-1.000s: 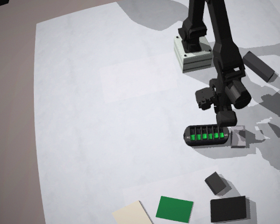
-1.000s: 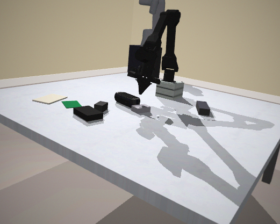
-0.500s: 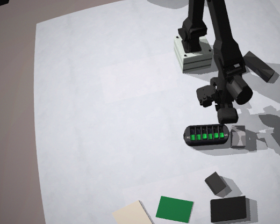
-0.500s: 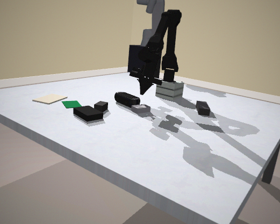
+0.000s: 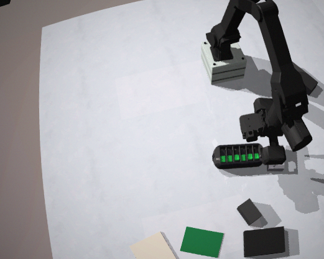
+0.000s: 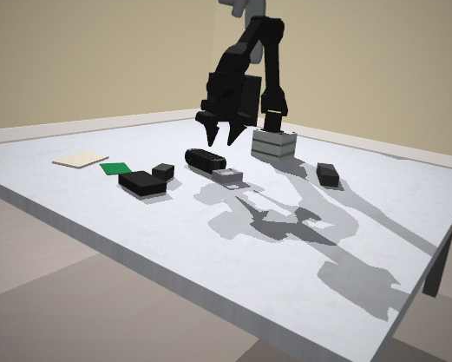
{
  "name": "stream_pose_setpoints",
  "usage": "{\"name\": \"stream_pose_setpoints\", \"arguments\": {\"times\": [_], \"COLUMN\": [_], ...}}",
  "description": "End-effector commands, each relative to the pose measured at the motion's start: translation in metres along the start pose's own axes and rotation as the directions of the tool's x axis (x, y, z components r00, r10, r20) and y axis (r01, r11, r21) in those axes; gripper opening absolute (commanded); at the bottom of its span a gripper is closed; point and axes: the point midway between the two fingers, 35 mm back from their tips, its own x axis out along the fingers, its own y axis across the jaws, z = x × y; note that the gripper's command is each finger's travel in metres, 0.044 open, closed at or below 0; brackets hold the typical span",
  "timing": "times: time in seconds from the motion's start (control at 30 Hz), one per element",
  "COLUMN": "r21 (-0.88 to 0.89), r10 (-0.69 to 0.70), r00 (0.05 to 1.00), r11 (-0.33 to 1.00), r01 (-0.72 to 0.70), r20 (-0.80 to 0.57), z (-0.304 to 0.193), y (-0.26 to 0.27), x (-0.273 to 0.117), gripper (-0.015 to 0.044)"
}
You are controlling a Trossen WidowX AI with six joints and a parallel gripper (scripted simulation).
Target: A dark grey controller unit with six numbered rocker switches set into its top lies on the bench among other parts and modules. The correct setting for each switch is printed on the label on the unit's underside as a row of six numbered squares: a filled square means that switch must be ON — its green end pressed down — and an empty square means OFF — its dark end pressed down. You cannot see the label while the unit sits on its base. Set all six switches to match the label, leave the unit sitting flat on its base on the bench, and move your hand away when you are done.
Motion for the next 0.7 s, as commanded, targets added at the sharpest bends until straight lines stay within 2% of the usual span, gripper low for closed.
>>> {"name": "stream_pose_setpoints", "arguments": {"times": [0.0, 0.67], "r21": [-0.003, -0.003], "r10": [-0.057, -0.057], "r00": [0.998, 0.998], "r11": [0.998, 0.998], "r01": [0.057, 0.057], "r20": [0.038, 0.038], "z": [0.0, -0.004], "y": [0.008, 0.008], "x": [-0.005, 0.019], "gripper": [0.044, 0.044]}}
